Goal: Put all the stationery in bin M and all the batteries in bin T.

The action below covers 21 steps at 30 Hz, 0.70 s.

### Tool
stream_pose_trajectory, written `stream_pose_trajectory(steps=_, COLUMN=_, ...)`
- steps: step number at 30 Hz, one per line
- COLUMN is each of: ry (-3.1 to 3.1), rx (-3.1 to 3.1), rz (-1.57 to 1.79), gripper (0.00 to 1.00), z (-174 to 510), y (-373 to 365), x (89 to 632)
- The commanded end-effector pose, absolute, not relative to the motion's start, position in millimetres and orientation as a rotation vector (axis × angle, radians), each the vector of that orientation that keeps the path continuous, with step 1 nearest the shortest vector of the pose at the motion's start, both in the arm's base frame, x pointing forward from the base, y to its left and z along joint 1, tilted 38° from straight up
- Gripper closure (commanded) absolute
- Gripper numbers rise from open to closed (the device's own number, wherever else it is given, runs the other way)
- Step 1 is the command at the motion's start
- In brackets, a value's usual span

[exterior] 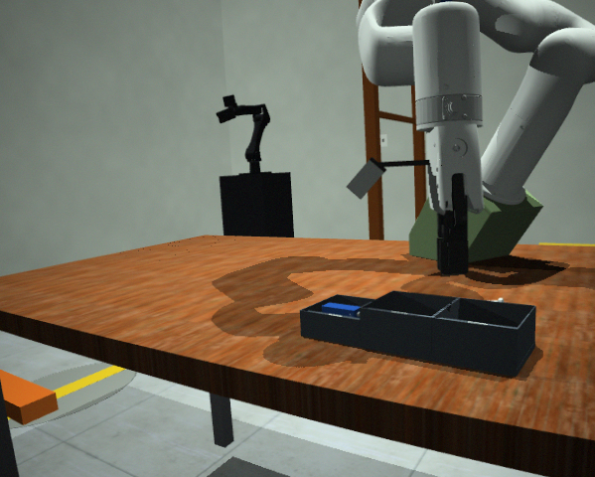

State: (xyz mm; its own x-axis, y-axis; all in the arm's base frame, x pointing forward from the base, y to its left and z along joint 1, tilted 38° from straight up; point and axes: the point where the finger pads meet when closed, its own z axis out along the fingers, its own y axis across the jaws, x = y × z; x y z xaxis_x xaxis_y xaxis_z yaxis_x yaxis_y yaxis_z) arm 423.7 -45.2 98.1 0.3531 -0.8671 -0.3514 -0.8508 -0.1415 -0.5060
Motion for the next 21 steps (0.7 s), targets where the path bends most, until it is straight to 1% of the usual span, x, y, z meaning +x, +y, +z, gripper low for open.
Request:
stream_pose_trajectory(steps=1, ry=1.595, rx=-1.903, rz=0.01, gripper=1.0, z=106.4, y=-41.7, x=436.8)
stream_pose_trajectory(steps=13, ry=1.94, rx=-1.559, rz=0.177, gripper=1.0, z=148.6, y=-13.9, x=488.9)
stream_pose_trajectory(steps=21, ry=1.956, rx=-1.544, rz=0.183, gripper=1.0, z=148.8, y=-14.4, x=489.9)
